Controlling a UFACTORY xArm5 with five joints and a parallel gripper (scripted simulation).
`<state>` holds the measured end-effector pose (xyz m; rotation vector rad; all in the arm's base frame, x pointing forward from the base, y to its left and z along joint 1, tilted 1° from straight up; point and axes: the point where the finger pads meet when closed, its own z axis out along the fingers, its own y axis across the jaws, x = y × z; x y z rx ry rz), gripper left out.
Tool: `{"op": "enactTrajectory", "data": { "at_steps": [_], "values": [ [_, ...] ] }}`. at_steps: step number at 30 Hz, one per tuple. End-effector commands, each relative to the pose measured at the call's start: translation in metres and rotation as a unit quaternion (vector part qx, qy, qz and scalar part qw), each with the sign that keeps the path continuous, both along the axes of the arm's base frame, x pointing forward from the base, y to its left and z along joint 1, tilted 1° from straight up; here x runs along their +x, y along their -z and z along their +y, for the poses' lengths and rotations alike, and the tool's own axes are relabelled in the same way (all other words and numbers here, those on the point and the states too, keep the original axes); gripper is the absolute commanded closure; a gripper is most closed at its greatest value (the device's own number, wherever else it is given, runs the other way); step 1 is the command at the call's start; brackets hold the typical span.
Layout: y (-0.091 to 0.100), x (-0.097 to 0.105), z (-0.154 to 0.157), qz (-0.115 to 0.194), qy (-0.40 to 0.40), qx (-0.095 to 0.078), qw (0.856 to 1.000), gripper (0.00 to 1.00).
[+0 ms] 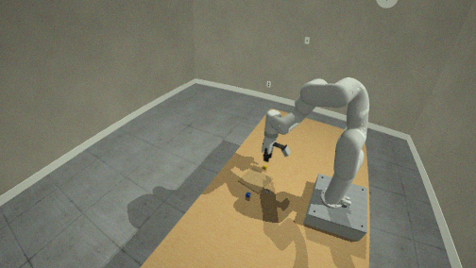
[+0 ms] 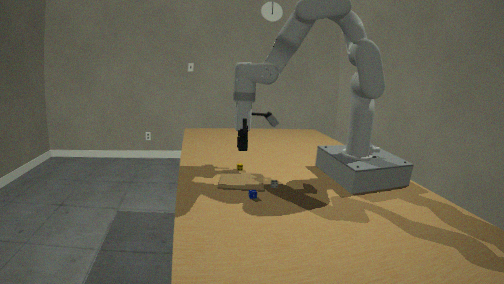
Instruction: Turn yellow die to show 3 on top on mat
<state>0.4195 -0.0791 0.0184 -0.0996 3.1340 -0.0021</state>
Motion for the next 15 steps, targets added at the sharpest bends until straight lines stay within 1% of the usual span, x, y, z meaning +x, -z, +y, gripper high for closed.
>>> {"op": "enactTrajectory", "data": {
  "at_steps": [1, 15],
  "values": [
    [0.000, 0.001, 0.000, -0.002, 0.000, 0.000, 1.000, 0.64],
    [0.012, 0.001, 0.000, -0.002, 0.000, 0.000, 1.000, 0.64]
  ]
}}
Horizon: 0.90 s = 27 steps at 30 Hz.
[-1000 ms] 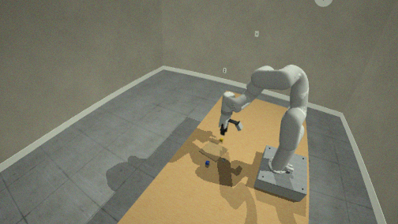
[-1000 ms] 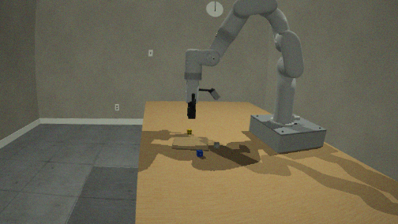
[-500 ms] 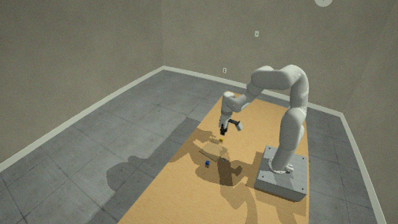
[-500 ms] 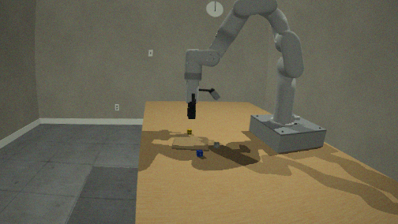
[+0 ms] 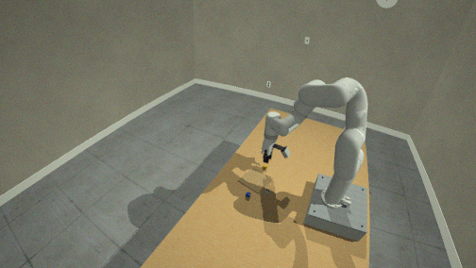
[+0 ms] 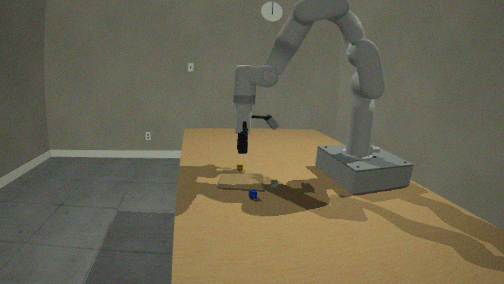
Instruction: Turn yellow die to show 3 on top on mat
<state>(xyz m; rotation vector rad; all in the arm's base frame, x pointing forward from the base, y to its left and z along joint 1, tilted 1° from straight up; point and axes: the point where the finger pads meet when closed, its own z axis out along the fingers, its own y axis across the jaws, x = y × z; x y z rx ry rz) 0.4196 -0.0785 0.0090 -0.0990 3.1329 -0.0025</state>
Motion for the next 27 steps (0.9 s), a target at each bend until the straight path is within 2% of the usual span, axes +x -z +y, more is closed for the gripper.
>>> {"op": "enactTrajectory", "data": {
  "at_steps": [1, 16, 27],
  "values": [
    [0.003, 0.001, 0.000, -0.002, 0.000, 0.000, 1.000, 0.64],
    [0.026, 0.002, 0.001, -0.002, 0.000, 0.000, 1.000, 0.64],
    [0.037, 0.002, 0.001, -0.002, 0.000, 0.000, 1.000, 0.64]
  ]
}}
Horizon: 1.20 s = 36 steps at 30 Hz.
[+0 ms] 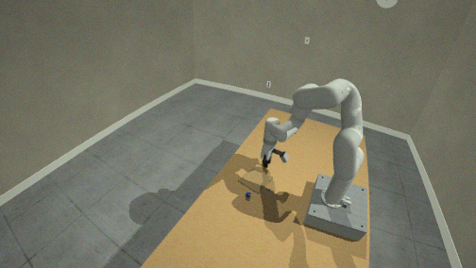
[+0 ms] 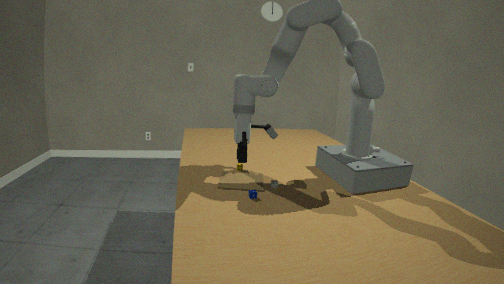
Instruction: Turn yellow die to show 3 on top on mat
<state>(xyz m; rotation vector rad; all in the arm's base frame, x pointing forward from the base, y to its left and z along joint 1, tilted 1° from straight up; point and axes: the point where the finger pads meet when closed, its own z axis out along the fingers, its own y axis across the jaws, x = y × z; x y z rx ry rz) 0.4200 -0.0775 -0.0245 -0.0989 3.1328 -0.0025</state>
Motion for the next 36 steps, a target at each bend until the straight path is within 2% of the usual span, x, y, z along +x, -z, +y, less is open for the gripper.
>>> {"op": "enactTrajectory", "data": {
  "at_steps": [1, 36],
  "values": [
    [0.0038, 0.0015, -0.0001, -0.002, 0.000, 0.000, 1.000, 0.64],
    [0.0074, 0.0016, 0.0000, -0.002, 0.000, 0.000, 1.000, 0.64]
  ]
}}
